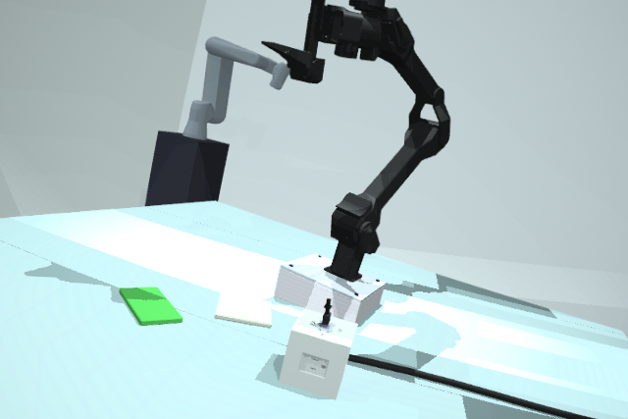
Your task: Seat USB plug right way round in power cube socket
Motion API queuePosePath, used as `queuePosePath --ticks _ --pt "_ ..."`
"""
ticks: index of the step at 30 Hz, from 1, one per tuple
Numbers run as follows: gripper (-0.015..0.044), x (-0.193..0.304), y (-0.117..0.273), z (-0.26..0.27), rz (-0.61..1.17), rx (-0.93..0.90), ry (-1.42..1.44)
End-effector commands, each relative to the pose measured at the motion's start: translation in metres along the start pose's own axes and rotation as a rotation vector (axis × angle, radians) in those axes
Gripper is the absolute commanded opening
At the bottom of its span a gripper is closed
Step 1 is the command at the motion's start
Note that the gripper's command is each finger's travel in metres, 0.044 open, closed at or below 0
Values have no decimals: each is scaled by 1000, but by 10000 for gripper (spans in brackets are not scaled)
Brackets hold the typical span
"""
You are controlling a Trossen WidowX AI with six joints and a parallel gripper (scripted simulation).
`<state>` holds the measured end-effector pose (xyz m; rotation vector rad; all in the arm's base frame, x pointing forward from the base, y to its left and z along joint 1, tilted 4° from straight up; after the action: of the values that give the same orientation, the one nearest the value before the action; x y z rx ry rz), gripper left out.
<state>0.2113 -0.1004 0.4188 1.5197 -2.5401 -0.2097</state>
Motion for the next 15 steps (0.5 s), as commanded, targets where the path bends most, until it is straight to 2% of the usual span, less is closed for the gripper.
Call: queuePosePath --ticks 1,6,15 --pt "426 -2 -2 1 -7 -12 2" --pt "440 -53 -53 44 -195 -320 72" --pt "440 -155 -87 139 -472 -875 276"
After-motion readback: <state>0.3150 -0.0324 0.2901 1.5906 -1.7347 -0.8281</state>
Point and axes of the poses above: the point midway between the two fingers, 35 mm back from their tips, its own y axis back along the fingers, its own z axis across the jaws, x = y × z, the point moved 6 cm from there along y, back along the fingers, and after that the axes turned 2 degrees about y, right-handed, at the moved point
